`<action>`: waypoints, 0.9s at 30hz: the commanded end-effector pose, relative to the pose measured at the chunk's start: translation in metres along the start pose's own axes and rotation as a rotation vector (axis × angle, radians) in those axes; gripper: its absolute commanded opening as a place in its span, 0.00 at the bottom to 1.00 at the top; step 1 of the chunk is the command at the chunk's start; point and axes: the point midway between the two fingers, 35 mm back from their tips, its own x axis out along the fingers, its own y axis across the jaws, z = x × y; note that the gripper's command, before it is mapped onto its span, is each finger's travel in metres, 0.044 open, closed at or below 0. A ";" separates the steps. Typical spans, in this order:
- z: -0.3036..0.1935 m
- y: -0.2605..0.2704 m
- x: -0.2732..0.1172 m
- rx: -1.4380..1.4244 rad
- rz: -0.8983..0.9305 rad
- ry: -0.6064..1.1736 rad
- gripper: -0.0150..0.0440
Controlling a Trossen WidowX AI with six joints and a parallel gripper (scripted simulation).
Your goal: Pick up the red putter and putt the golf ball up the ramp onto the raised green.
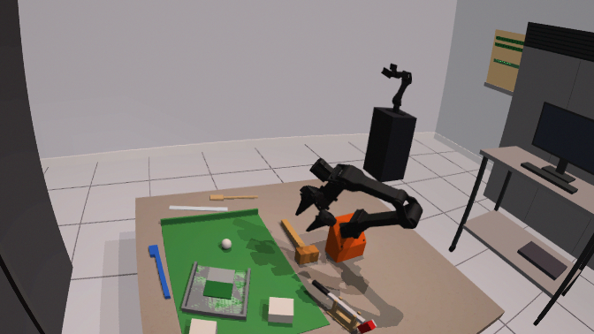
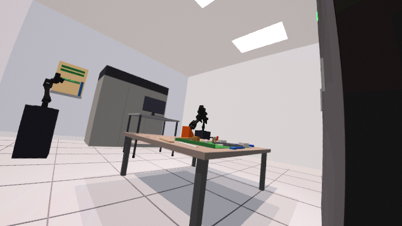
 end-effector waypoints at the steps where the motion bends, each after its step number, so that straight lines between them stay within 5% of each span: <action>1: 0.001 0.062 0.040 -0.608 0.234 0.139 1.00; 17: -0.055 0.183 0.088 -1.606 0.836 0.173 1.00; 27: -0.056 0.184 0.089 -1.634 0.859 0.168 1.00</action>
